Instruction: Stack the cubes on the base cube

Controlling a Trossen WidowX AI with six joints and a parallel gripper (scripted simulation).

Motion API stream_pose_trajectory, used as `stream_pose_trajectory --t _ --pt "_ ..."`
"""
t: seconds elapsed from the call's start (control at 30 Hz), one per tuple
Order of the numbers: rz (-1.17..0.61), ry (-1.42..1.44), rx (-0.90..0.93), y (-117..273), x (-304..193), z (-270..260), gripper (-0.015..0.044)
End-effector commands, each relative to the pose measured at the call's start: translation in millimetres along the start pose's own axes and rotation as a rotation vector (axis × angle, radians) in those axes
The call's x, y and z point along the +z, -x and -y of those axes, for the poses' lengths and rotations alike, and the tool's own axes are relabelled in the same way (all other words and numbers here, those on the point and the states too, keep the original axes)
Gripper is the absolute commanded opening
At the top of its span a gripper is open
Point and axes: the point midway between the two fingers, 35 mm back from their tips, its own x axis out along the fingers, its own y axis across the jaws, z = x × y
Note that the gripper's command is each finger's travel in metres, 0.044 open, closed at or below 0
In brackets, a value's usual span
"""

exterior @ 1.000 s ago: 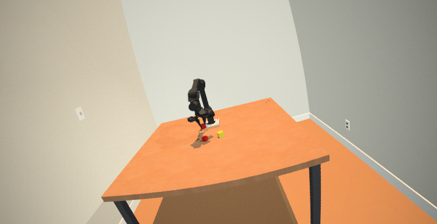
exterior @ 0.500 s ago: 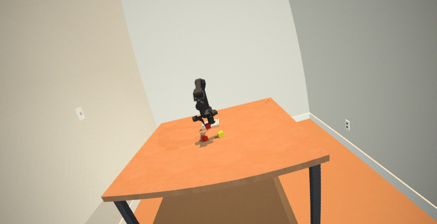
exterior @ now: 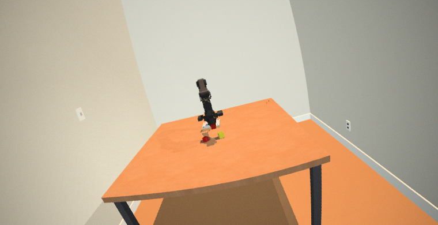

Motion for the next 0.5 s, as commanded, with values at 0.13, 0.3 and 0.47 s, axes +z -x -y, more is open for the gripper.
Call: stream_pose_trajectory --t 0.13,0.3,0.47 --pt "0.001 -0.162 -0.001 -4.3 -2.5 -20.4 0.0105" --pt "0.001 -0.256 -0.001 -6.6 -4.7 -32.2 0.0105" --pt "0.001 -0.349 -0.001 -8.9 -7.4 -44.0 0.0105"
